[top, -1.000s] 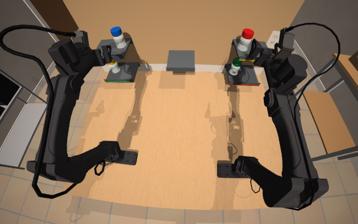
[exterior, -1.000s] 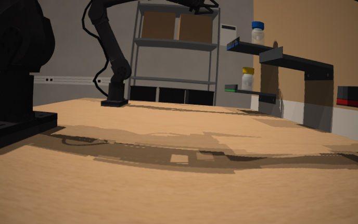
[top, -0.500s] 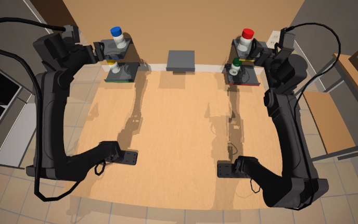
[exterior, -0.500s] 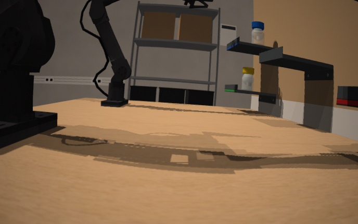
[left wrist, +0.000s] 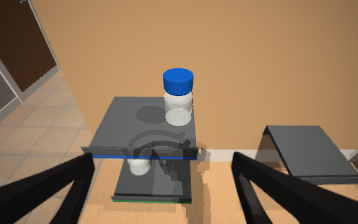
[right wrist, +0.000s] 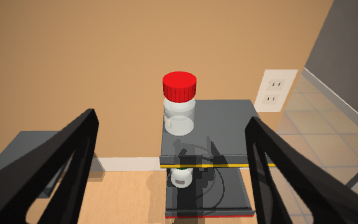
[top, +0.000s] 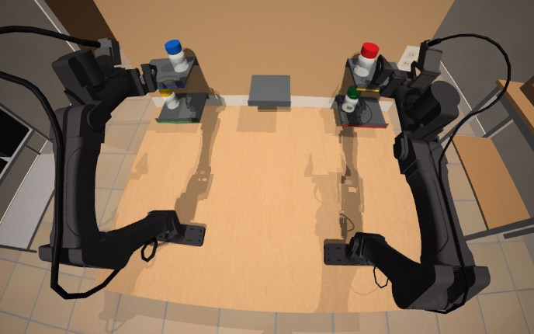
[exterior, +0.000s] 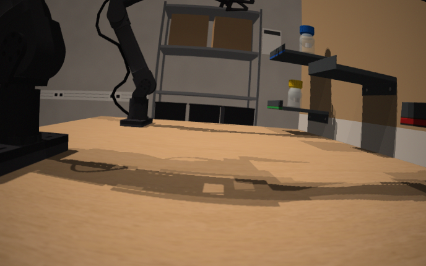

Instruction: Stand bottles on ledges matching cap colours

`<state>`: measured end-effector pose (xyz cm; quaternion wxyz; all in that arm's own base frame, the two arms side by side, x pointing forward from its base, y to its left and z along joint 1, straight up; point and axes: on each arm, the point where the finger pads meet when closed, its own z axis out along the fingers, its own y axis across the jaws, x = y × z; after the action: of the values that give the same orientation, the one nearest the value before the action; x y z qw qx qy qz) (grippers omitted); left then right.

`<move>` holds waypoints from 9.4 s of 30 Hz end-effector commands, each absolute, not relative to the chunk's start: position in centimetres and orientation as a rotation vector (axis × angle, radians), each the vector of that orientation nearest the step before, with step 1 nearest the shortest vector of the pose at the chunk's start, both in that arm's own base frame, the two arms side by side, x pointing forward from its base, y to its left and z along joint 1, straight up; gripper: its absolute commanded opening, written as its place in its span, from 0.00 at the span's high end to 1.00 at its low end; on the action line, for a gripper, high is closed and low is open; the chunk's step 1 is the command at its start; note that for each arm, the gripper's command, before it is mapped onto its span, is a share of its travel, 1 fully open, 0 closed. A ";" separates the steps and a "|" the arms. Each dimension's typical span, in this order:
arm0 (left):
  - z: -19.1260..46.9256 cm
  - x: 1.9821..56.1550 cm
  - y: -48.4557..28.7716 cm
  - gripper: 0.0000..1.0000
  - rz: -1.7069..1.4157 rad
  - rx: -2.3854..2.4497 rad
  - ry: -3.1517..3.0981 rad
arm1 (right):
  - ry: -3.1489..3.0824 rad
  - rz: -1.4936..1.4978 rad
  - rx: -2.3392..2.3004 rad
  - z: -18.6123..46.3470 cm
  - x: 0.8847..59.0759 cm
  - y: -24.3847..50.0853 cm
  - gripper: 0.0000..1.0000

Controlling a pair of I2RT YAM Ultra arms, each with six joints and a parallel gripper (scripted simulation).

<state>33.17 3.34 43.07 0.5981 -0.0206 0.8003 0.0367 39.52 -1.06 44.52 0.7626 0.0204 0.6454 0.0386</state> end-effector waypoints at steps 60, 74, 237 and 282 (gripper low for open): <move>24.7 32.7 12.7 0.00 0.167 -0.149 1.846 | 1.394 0.107 0.032 26.3 39.8 -1.6 0.00; 24.7 32.7 12.7 0.00 0.167 -0.149 1.846 | 1.388 0.015 0.101 26.6 39.9 -9.4 0.00; 13.1 51.1 16.1 0.51 0.161 -0.196 1.739 | 1.404 0.085 0.041 45.4 39.7 -1.0 0.00; 15.6 47.4 13.7 0.51 0.107 -0.108 1.659 | 1.416 0.024 0.013 43.3 44.9 -1.2 0.19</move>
<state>47.63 14.52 14.19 0.6611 -0.0620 0.7458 0.0529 41.89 -1.30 43.94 0.7627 0.0134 0.6461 0.0245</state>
